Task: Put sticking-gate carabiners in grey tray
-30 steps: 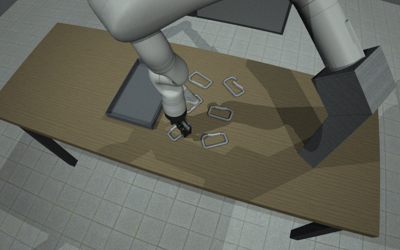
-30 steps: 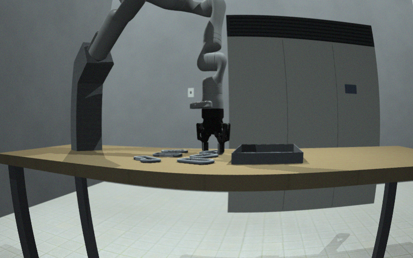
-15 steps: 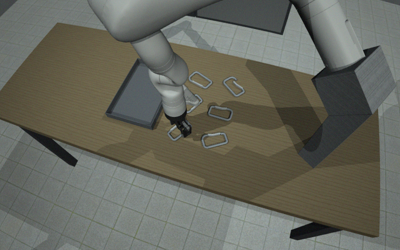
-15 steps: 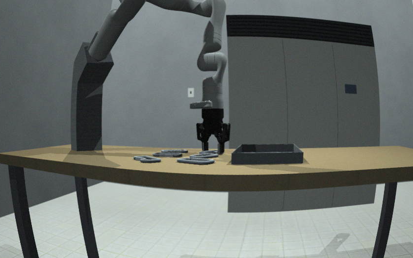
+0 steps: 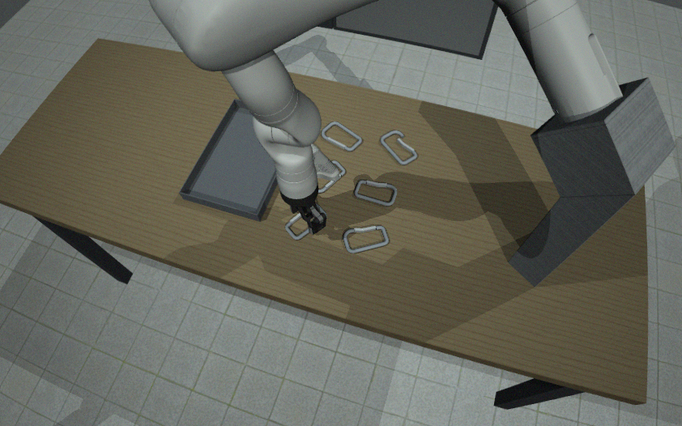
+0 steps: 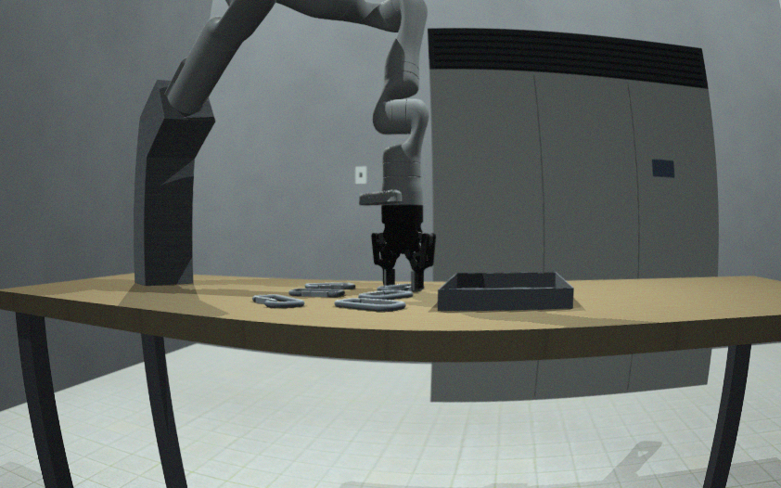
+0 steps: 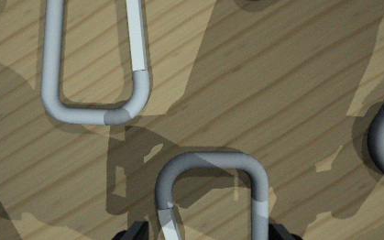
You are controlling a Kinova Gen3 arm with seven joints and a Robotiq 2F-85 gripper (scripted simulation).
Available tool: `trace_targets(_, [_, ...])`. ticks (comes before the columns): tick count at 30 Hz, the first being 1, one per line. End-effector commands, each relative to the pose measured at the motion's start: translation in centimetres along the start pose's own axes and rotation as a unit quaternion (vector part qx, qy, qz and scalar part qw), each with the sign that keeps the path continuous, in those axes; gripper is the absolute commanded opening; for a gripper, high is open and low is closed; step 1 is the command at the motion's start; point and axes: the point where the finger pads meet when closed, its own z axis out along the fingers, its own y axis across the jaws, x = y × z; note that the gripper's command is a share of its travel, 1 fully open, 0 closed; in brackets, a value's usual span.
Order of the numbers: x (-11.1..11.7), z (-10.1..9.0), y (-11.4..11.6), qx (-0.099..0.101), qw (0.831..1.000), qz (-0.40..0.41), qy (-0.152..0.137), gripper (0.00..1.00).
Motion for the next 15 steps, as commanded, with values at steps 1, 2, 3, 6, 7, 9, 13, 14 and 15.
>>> trace_targets(1, [-0.03, 0.03, 0.0, 0.0, 1.0, 0.0, 0.0, 0.71])
trace_targets(2, [-0.03, 0.03, 0.0, 0.0, 1.0, 0.0, 0.0, 0.71])
trace_targets(3, [-0.06, -0.04, -0.01, 0.0, 1.0, 0.0, -0.001, 0.67])
trace_targets(6, [-0.06, -0.04, -0.01, 0.0, 1.0, 0.0, -0.001, 0.67])
trace_targets(7, [-0.06, -0.04, -0.01, 0.0, 1.0, 0.0, -0.001, 0.67])
trace_targets(9, [-0.06, -0.04, -0.01, 0.0, 1.0, 0.0, -0.001, 0.67])
trace_targets(13, [-0.06, -0.04, -0.01, 0.0, 1.0, 0.0, -0.001, 0.67])
trace_targets(14, [-0.06, -0.04, -0.01, 0.0, 1.0, 0.0, -0.001, 0.67])
trace_targets(15, [-0.06, -0.04, -0.01, 0.0, 1.0, 0.0, -0.001, 0.67])
